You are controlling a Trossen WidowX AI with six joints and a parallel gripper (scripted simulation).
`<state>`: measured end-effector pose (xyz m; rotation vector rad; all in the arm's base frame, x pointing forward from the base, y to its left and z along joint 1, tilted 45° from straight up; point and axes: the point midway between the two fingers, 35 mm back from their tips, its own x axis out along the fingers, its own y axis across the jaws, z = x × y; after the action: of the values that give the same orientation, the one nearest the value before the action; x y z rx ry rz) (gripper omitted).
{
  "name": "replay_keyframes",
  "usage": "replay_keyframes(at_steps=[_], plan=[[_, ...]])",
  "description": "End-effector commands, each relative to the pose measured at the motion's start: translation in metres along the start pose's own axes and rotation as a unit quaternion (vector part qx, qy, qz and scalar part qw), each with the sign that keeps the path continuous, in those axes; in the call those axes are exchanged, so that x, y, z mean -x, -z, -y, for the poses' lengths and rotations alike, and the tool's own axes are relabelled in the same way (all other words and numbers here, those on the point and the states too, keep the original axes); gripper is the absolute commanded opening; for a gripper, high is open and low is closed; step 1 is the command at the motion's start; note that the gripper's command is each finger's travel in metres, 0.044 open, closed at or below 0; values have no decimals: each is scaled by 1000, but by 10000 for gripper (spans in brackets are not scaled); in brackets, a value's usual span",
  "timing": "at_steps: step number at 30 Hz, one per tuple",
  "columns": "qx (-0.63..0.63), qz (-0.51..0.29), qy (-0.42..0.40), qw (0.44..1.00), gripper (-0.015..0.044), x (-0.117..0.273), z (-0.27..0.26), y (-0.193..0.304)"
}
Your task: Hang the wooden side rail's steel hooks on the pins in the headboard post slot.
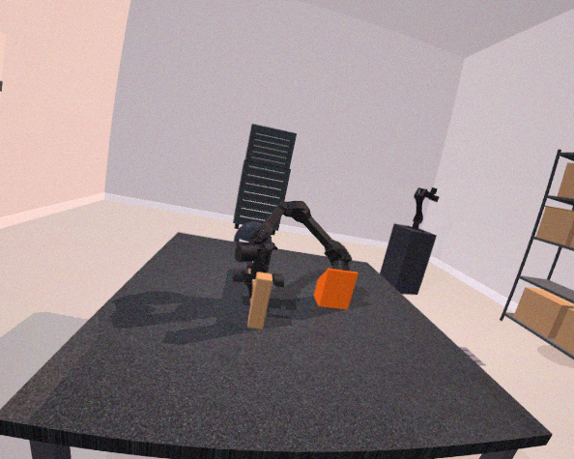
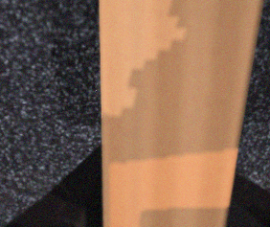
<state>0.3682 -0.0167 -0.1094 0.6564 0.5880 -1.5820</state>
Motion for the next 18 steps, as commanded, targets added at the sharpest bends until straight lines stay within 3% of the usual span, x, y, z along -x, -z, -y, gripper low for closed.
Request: replay_keyframes(at_steps=[1,10,14,18], plan=[[0,0,0,1000,79,0,0,0],[0,0,0,1000,315,0,0,0],[1,-3,-1,1000,420,23,-1,0],[2,-5,-1,1000,440,40,0,0]])
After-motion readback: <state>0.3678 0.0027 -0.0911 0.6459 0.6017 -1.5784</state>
